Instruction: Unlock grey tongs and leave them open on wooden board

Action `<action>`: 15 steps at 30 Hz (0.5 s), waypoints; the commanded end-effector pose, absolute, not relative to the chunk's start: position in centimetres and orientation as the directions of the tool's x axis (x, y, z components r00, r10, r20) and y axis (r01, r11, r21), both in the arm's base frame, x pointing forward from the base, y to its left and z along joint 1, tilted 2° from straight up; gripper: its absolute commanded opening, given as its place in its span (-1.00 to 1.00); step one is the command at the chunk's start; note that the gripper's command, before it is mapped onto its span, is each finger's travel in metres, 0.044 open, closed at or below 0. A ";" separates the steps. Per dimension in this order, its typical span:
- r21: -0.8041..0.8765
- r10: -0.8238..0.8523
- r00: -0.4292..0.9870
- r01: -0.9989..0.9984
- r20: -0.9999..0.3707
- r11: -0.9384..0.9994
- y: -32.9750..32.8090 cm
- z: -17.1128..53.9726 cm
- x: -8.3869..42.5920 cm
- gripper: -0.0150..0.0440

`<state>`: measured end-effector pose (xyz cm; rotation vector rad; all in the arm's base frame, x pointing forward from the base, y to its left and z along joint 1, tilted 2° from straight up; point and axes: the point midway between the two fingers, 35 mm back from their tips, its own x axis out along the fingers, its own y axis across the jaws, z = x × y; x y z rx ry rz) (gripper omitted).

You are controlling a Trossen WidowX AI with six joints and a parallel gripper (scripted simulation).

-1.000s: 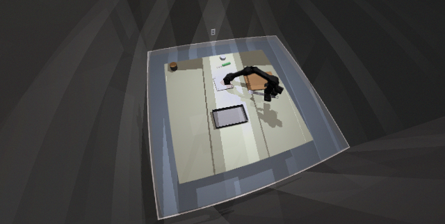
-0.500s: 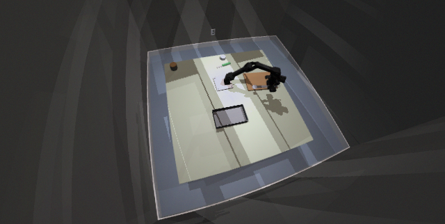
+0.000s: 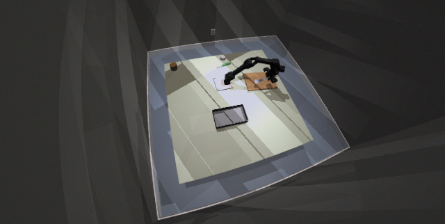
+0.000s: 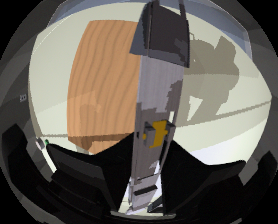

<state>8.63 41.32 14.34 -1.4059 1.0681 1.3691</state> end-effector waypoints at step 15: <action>-0.009 -0.005 0.013 -0.856 -1.000 -0.517 41.8 14.1 -2.6 -1.00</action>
